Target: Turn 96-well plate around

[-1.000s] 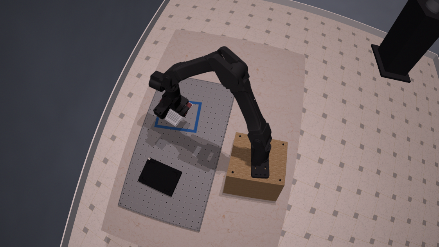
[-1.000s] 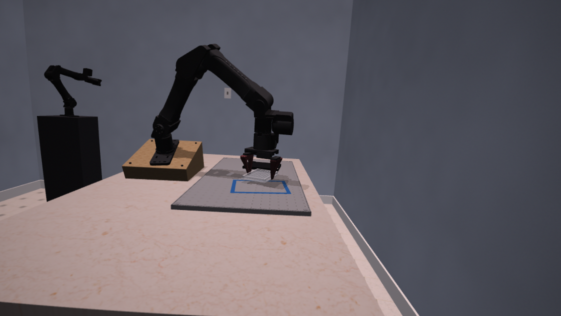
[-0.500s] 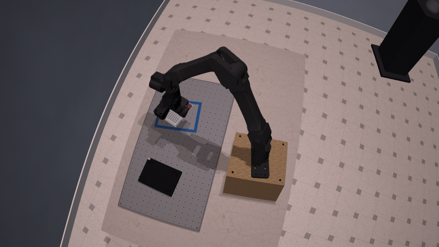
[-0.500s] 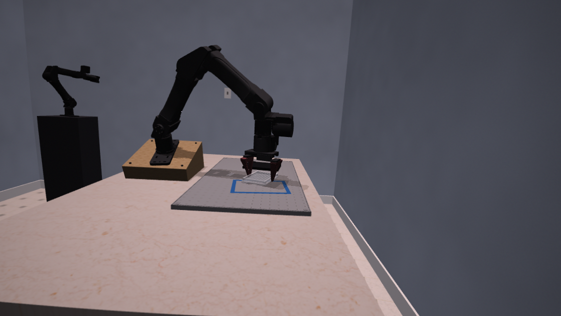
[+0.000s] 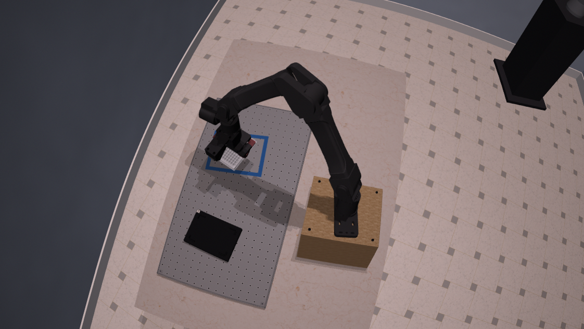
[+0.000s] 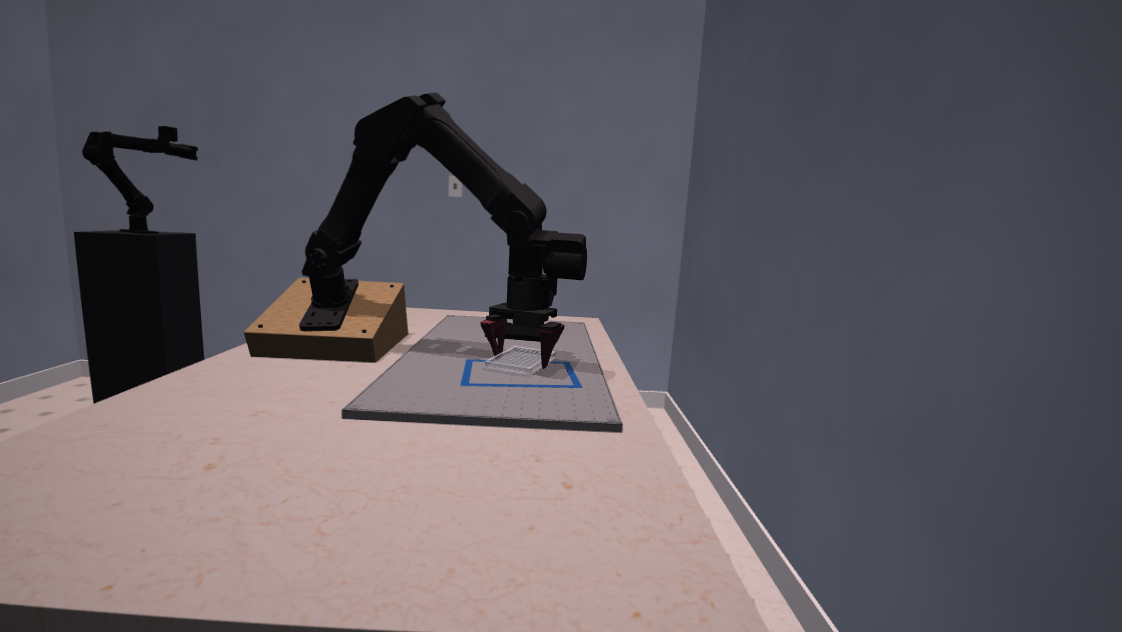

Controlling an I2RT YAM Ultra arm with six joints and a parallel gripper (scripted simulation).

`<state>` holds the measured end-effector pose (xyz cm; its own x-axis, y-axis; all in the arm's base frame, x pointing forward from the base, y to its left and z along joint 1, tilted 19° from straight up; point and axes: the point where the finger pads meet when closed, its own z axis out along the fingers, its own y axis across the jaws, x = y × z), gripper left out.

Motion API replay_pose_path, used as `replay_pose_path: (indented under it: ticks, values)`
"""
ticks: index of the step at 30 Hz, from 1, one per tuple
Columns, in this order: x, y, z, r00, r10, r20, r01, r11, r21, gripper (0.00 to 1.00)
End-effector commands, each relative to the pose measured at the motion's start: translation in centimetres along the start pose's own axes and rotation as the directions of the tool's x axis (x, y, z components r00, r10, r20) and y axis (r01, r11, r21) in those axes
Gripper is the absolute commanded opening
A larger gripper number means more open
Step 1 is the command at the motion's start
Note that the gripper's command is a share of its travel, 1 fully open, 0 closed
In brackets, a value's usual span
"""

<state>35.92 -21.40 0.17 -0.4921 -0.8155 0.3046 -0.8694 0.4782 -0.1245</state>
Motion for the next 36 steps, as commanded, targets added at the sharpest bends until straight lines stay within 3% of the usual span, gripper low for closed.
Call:
replay_pose_path:
  ticks: [1,5,6,12,17,20,25,33,34,36]
  values:
    - [-0.2,0.4,0.5,1.0,-0.011,0.01,0.011,1.0,-0.006,0.0]
    - [-0.3,0.3,0.8,1.0,-0.012,0.01,0.012,1.0,-0.008,0.0]
    - [-0.2,-0.1,-0.4,1.0,-0.008,0.014,0.008,1.0,0.022,0.0]
    - [-0.3,0.5,1.3,1.0,-0.013,0.01,0.013,1.0,-0.011,0.0]
    - [-0.2,0.1,1.1,1.0,-0.009,0.012,0.009,1.0,0.005,0.0]
    - [-0.3,0.7,2.0,1.0,-0.014,0.01,0.014,1.0,-0.017,0.0]
    - [-0.1,-0.2,1.0,1.0,-0.004,0.006,0.004,1.0,0.01,0.0]
    - [-0.1,-0.2,1.0,1.0,-0.004,0.006,0.004,1.0,0.01,0.0]
    - [-0.1,-0.2,1.0,1.0,-0.004,0.006,0.004,1.0,0.01,1.0]
    - [-0.1,-0.2,1.0,1.0,-0.004,0.006,0.004,1.0,0.01,1.0]
